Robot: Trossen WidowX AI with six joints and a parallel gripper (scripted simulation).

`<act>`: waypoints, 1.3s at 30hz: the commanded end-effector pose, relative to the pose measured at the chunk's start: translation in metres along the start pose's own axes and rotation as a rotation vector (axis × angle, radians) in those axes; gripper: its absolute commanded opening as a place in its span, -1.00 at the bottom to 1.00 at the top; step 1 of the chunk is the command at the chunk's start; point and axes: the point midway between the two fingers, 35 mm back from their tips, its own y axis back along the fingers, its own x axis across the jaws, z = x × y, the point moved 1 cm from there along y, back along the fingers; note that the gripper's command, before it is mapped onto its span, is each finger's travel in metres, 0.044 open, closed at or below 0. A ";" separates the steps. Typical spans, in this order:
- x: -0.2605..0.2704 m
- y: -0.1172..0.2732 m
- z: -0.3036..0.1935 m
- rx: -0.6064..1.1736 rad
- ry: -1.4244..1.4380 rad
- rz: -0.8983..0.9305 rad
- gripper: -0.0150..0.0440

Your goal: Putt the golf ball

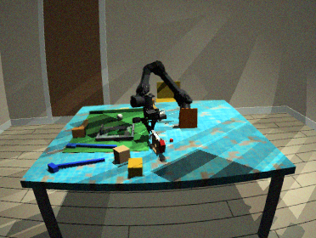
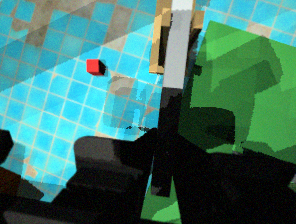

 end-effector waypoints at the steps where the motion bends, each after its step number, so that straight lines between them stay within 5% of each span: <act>1: -0.005 0.024 0.009 -0.014 0.004 -0.012 -0.49; 10: 0.000 0.088 0.025 -0.015 0.005 -0.009 -0.49; 17: -0.002 0.088 0.020 -0.006 -0.011 -0.014 -0.49; 39: -0.035 0.156 -0.151 0.015 -0.733 -0.101 -0.49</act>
